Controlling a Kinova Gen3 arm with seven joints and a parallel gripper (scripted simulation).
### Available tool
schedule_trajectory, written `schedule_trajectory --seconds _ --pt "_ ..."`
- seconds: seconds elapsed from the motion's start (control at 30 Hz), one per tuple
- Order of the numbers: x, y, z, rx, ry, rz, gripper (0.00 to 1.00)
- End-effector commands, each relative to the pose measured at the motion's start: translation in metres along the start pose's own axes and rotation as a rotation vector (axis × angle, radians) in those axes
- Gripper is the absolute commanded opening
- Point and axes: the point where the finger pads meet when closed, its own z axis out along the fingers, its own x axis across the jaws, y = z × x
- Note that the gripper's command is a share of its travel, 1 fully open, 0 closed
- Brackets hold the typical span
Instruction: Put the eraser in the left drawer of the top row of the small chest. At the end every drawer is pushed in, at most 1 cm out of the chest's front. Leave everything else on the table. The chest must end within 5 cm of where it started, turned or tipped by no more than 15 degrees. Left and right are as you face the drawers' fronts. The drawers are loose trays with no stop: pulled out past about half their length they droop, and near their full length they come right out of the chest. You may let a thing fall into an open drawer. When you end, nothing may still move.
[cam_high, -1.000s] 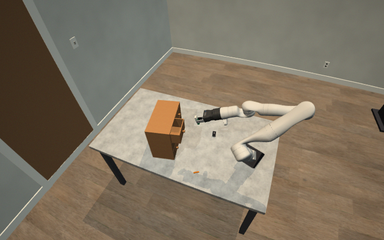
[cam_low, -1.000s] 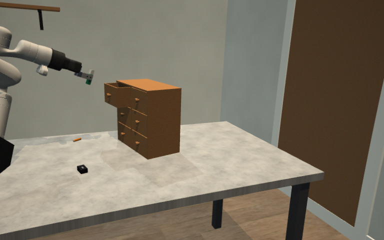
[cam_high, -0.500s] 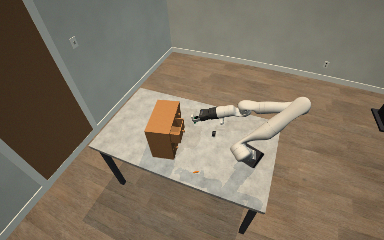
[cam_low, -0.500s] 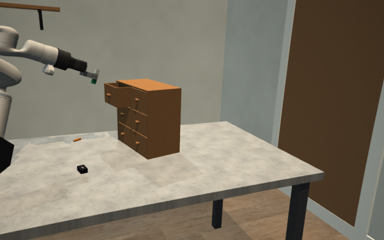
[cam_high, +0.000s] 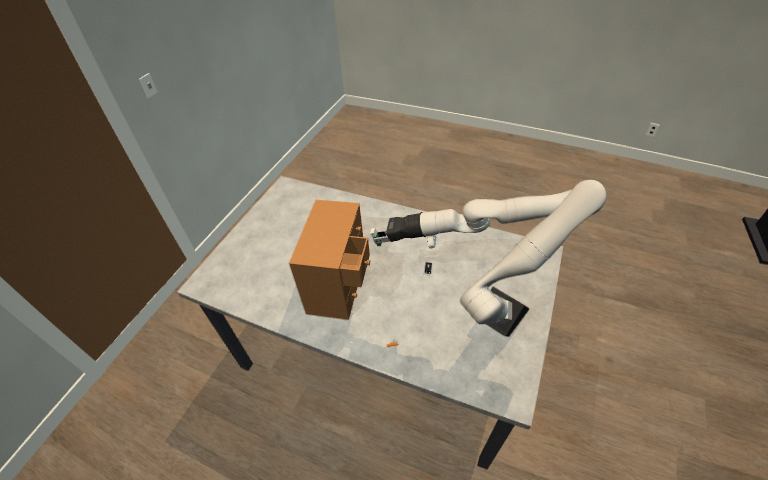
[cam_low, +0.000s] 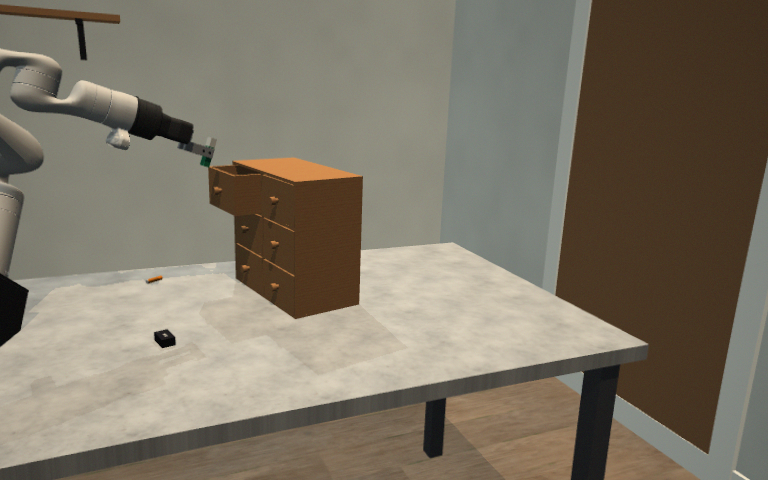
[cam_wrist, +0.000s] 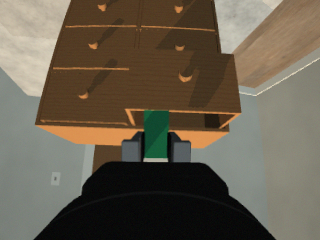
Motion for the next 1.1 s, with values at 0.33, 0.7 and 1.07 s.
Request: schedule_trajectory --seconds 0.33,0.7,1.07 --pt "0.001 0.013 0.042 0.001 0.006 0.011 0.45" --pt "0.002 0.023 0.068 0.0 0.006 0.01 0.45" --pt "0.002 0.025 0.074 0.001 0.006 0.011 0.45"
